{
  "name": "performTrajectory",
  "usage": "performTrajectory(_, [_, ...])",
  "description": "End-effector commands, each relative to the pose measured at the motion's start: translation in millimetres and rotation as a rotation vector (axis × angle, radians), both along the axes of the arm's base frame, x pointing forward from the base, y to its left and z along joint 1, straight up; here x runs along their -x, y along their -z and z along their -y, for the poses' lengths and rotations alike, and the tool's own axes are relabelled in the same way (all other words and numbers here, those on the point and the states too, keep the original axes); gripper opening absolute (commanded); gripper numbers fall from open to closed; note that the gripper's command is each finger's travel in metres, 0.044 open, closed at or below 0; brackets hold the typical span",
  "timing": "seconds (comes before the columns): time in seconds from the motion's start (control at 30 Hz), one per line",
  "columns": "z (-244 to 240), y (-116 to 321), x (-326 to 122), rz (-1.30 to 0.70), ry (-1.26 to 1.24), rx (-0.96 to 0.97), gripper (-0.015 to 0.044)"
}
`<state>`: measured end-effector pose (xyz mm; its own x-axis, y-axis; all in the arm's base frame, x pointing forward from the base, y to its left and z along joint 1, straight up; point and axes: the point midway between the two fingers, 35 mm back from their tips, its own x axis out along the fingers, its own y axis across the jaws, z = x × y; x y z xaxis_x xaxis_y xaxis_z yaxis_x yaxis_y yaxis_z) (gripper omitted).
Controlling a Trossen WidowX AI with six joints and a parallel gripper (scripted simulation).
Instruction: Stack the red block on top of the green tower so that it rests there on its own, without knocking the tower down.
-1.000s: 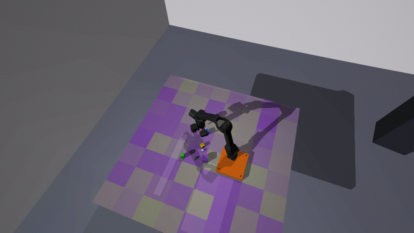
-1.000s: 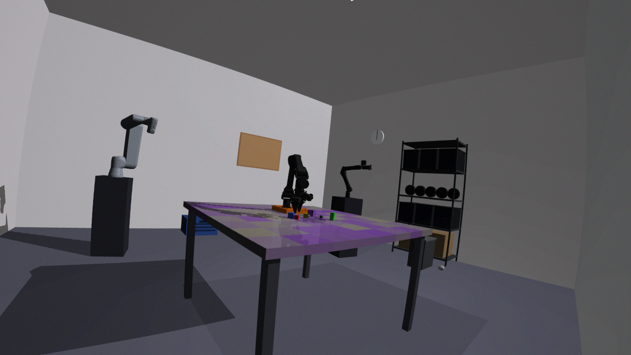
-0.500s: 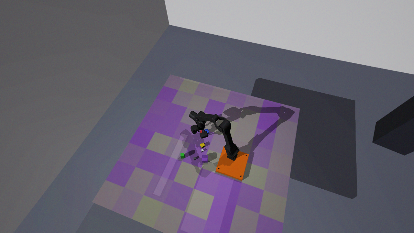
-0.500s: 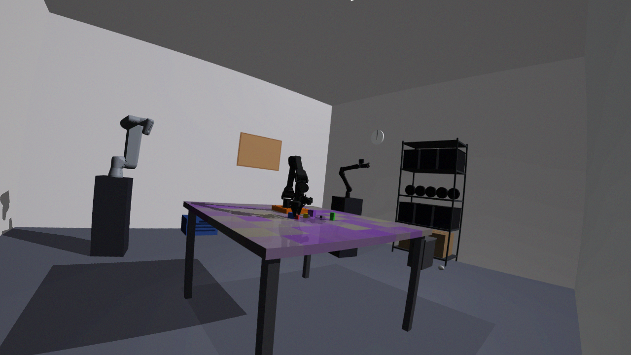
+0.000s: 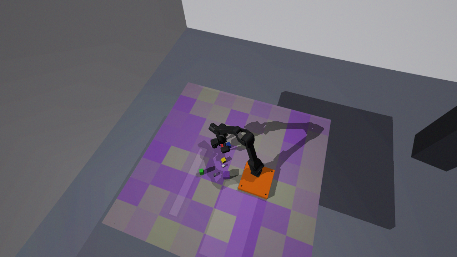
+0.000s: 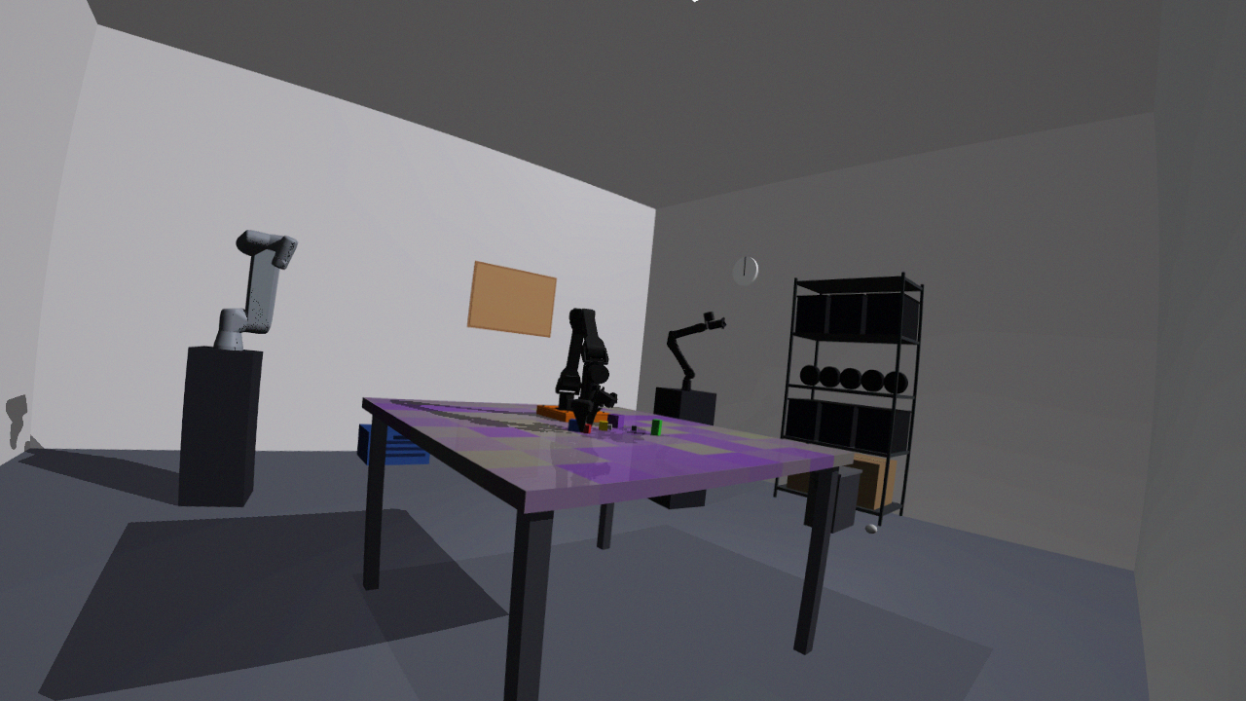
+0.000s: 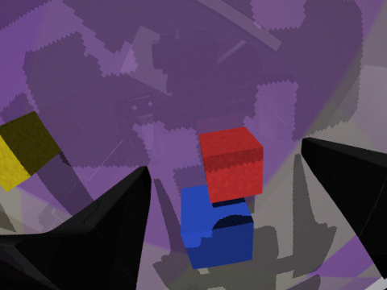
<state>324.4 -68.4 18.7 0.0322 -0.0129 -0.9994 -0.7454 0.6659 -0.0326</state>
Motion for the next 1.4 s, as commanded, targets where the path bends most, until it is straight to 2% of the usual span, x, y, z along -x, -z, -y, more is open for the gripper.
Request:
performTrajectory(0.0, [-0.5,0.4,-0.3,0.001,-0.001,-0.002,0.0440])
performTrajectory(0.03, [-0.5,0.0,-0.3,0.001,-0.001,-0.002,0.0440])
performTrajectory(0.47, [-0.5,0.0,-0.3,0.001,-0.001,-0.002,0.0099])
performTrajectory(0.7, [-0.5,0.0,-0.3,0.001,-0.001,-0.002,0.0052])
performTrajectory(0.77, [-0.5,-3.8,-0.3,0.001,-0.001,-0.002,0.0000])
performTrajectory(1.37, [-0.9,-91.1,2.6,0.001,-0.001,-0.002,0.0000])
